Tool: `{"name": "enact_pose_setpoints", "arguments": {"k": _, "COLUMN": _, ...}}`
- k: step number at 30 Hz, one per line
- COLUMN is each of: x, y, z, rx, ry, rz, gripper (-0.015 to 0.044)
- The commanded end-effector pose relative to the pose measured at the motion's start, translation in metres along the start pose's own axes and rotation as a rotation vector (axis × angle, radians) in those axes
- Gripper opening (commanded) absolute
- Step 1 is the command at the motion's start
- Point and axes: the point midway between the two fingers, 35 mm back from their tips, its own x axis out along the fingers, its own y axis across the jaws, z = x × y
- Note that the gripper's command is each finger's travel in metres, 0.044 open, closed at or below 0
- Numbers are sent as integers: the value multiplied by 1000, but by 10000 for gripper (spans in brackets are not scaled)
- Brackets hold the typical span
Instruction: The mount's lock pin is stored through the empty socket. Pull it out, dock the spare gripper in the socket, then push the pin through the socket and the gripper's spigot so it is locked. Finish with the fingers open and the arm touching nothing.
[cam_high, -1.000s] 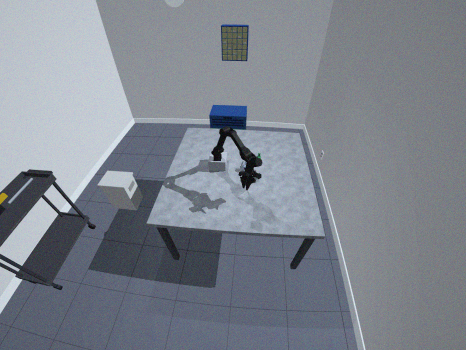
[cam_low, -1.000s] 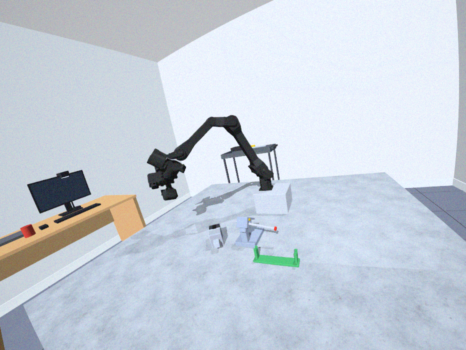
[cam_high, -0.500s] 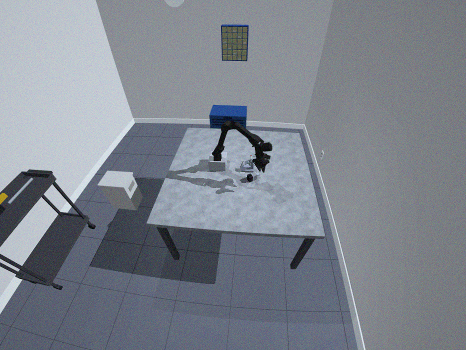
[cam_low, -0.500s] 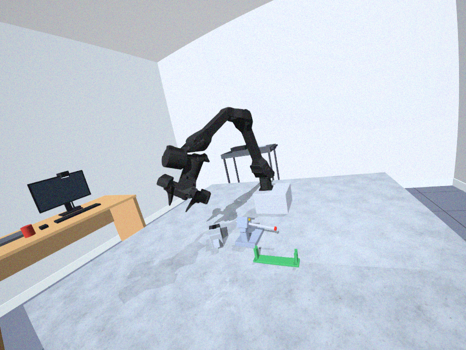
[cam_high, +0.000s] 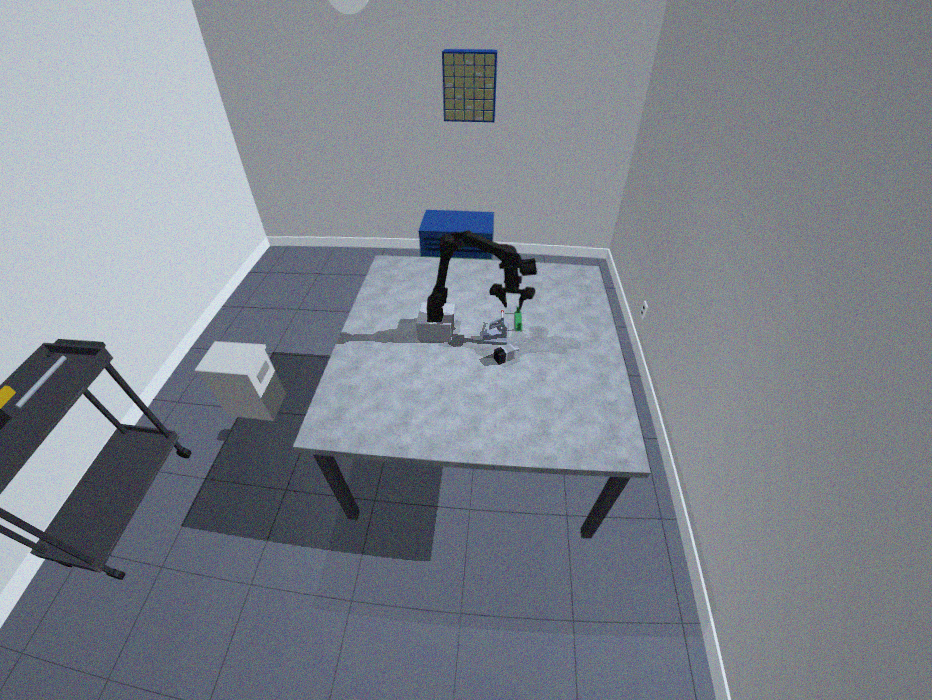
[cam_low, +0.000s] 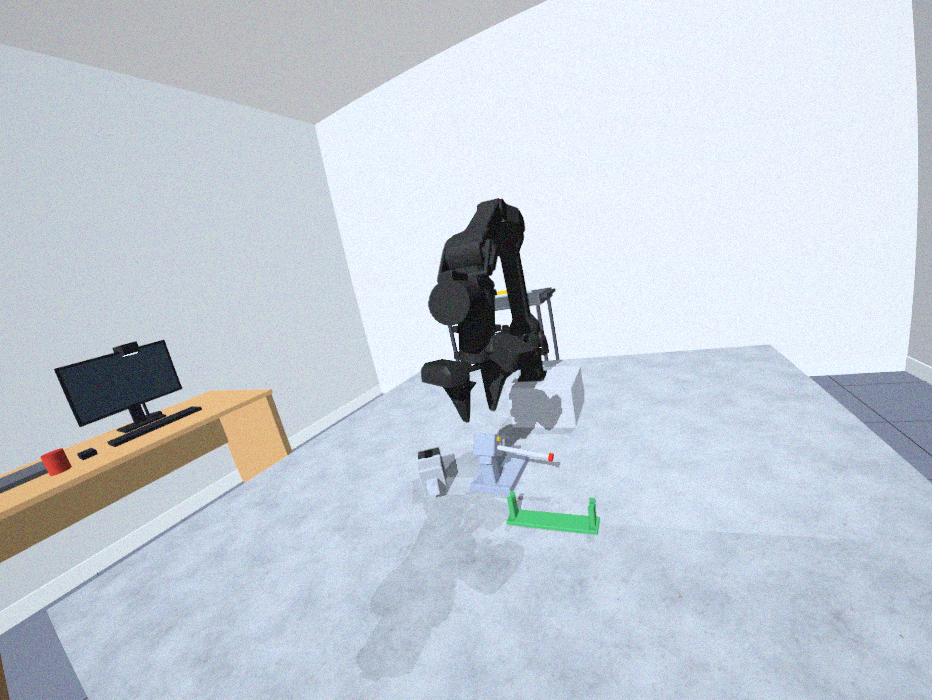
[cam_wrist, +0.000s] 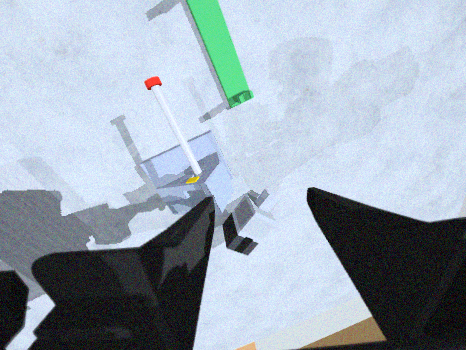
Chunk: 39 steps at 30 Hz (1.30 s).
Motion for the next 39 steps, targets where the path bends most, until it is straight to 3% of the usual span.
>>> {"name": "enact_pose_setpoints", "arguments": {"k": 1, "x": -13, "y": 35, "z": 29, "rx": -163, "ry": -61, "rz": 78, "gripper": 300}}
{"name": "enact_pose_setpoints", "arguments": {"k": 8, "x": -21, "y": 63, "z": 48, "rx": -283, "ry": -100, "rz": 142, "gripper": 300}}
{"name": "enact_pose_setpoints", "arguments": {"k": 16, "x": 46, "y": 68, "z": 57, "rx": -279, "ry": -103, "rz": 146, "gripper": 300}}
{"name": "enact_pose_setpoints", "arguments": {"k": 39, "x": 79, "y": 71, "z": 60, "rx": -279, "ry": -103, "rz": 146, "gripper": 300}}
